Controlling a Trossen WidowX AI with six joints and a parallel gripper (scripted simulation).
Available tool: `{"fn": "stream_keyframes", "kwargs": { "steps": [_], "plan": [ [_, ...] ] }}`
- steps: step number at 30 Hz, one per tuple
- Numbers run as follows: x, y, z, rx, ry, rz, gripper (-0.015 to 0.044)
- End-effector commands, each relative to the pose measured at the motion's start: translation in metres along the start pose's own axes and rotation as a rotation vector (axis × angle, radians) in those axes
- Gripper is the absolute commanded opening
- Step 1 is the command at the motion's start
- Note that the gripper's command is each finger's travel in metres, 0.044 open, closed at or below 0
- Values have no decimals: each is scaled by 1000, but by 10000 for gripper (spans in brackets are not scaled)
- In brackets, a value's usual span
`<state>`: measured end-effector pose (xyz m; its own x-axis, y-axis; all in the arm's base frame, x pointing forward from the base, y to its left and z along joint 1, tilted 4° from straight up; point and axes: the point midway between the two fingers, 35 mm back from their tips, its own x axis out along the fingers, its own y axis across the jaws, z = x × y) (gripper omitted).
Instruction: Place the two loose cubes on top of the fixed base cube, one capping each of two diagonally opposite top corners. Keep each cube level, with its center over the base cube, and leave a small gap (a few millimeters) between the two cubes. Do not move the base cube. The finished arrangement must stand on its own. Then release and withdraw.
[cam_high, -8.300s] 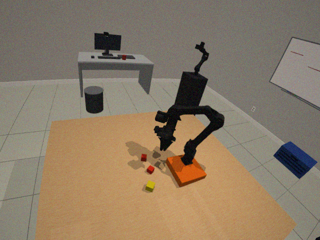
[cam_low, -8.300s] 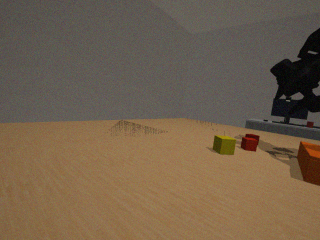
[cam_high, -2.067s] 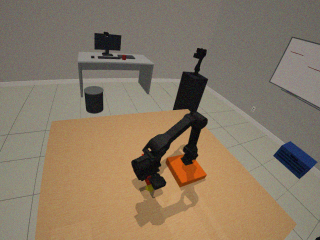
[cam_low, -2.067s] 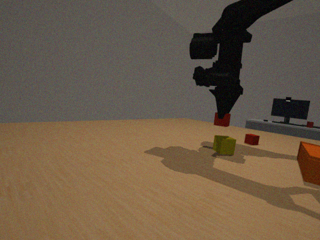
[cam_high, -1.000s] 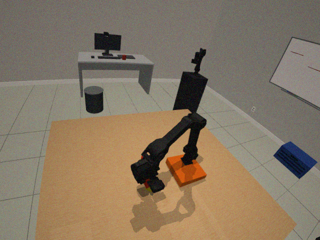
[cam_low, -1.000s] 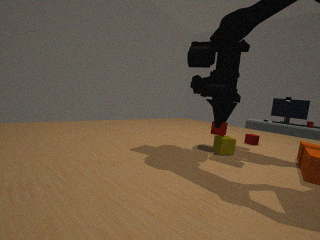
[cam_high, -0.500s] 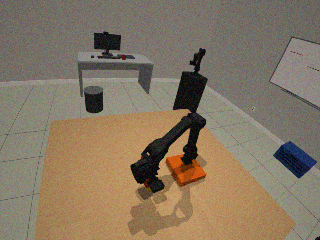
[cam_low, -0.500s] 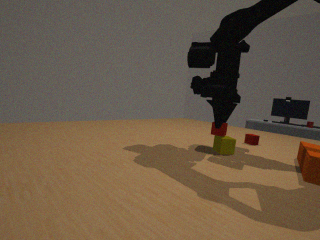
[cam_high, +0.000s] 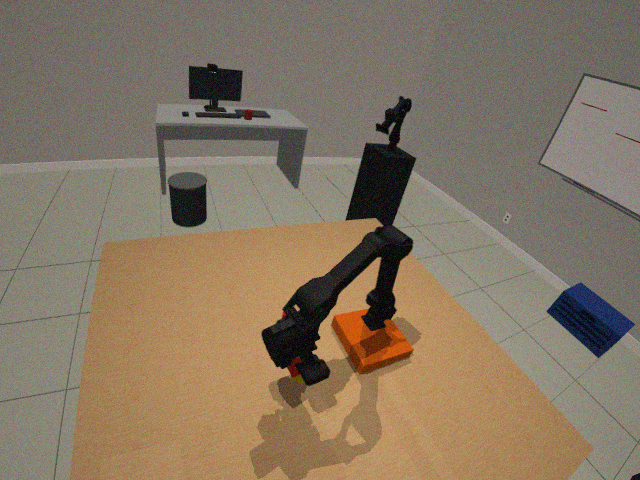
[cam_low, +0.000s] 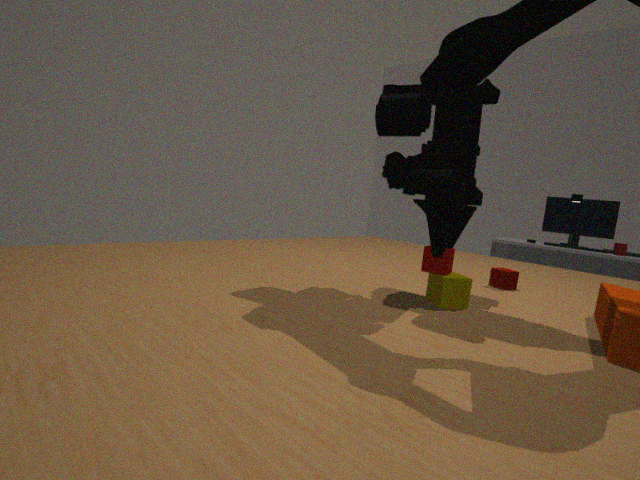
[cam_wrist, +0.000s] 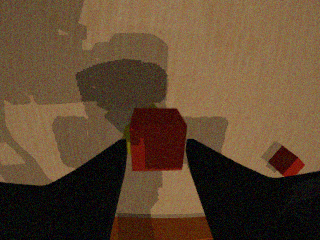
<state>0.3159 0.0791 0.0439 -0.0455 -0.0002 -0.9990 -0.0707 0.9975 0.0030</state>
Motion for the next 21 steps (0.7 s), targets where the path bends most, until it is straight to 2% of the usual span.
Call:
{"fn": "stream_keyframes", "kwargs": {
  "steps": [1, 21],
  "plan": [
    [-8, 0, 2, 0, -12, 2, 205],
    [-19, 0, 2, 0, -12, 2, 205]
  ]
}}
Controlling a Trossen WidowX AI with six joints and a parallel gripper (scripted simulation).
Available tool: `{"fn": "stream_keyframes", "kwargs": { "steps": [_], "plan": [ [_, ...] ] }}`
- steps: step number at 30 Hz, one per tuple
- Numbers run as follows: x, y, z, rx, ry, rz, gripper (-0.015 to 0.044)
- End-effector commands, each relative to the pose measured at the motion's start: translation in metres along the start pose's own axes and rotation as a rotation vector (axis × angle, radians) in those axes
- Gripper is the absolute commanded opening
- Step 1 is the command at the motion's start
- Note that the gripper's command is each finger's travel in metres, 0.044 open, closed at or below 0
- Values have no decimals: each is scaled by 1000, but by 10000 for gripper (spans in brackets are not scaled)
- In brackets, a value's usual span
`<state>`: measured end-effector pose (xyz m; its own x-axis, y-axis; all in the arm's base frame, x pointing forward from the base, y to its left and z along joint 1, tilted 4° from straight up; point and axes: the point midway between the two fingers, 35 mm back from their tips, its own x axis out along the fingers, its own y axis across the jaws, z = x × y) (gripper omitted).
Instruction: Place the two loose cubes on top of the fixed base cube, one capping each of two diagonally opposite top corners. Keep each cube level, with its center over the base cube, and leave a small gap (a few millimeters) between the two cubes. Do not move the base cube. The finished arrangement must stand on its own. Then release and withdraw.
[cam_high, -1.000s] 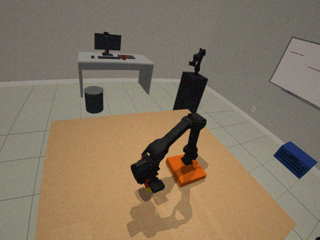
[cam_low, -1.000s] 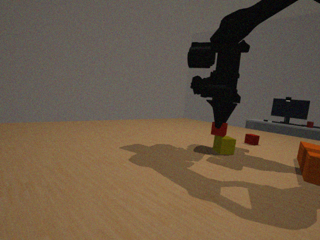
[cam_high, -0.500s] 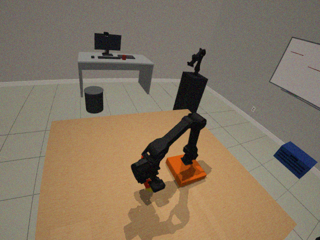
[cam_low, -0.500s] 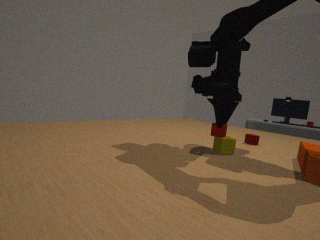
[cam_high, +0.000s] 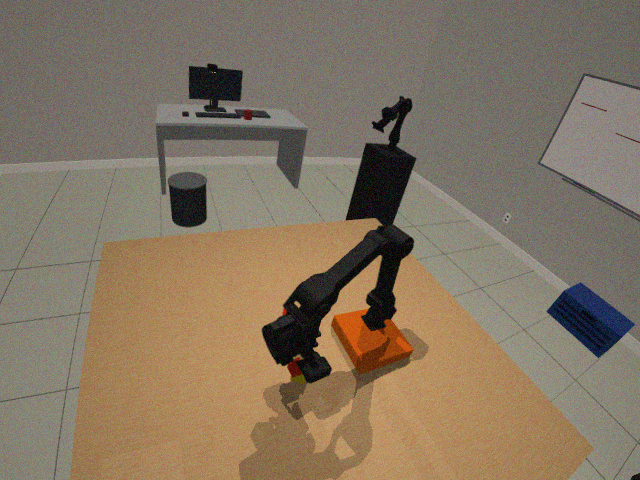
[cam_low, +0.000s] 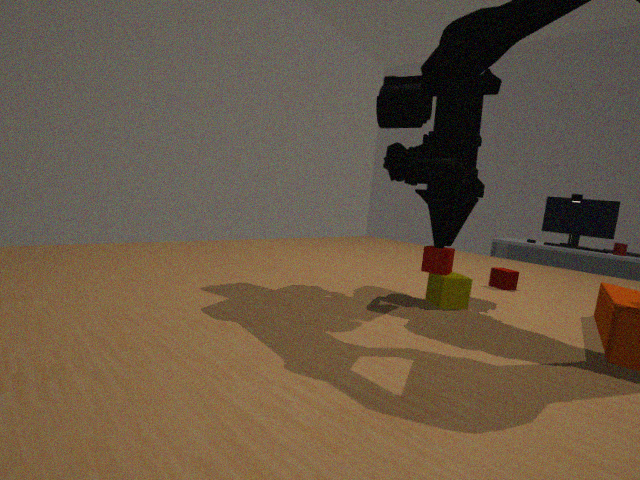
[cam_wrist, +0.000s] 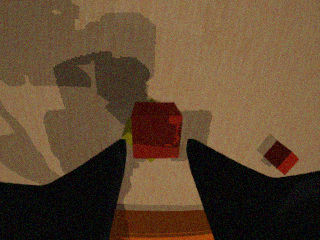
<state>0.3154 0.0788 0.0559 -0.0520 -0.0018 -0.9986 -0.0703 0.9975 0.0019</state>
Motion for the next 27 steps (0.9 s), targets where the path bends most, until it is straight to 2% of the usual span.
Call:
{"fn": "stream_keyframes", "kwargs": {
  "steps": [1, 27],
  "plan": [
    [-8, 1, 3, -1, -19, 3, 205],
    [-18, 0, 3, -1, -19, 3, 205]
  ]
}}
